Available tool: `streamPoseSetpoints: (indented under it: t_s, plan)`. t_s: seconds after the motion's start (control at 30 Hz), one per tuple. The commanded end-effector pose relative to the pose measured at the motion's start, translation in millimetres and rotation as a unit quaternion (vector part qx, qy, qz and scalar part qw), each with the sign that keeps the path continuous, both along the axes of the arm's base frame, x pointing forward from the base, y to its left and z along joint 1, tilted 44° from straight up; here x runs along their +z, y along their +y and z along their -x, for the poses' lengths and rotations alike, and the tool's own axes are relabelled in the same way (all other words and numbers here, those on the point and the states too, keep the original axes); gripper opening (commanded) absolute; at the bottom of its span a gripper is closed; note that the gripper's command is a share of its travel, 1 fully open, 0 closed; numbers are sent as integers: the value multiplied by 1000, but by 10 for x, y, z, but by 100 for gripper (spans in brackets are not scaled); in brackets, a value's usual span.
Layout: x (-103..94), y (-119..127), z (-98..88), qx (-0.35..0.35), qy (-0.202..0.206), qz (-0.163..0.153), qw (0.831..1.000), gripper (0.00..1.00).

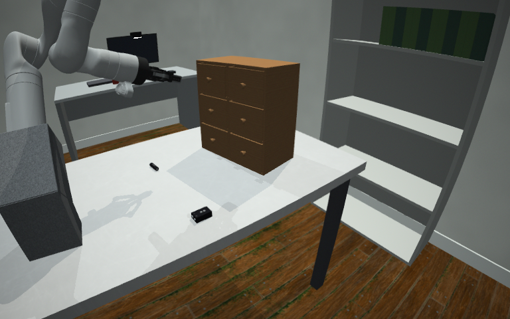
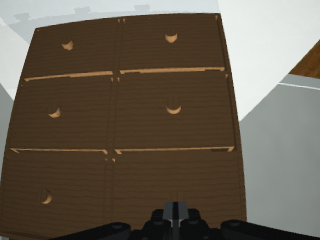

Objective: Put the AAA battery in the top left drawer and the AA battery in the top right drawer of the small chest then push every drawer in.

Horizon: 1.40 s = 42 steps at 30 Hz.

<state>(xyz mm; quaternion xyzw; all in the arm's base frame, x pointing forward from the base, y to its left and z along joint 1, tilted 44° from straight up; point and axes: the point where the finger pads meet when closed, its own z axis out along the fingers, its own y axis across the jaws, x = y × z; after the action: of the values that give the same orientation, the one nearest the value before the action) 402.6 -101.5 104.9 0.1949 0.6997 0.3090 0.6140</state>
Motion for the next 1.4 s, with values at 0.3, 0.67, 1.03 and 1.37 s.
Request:
streamPoseSetpoints:
  t_s: [0.3, 0.67, 1.03, 1.37]
  plan:
    - [5, -8, 3, 1, 1, 0, 1000, 0]
    - [13, -15, 14, 6, 6, 1, 1000, 0]
    - [23, -29, 35, 14, 16, 3, 1000, 0]
    - [43, -50, 66, 28, 30, 5, 999, 0]
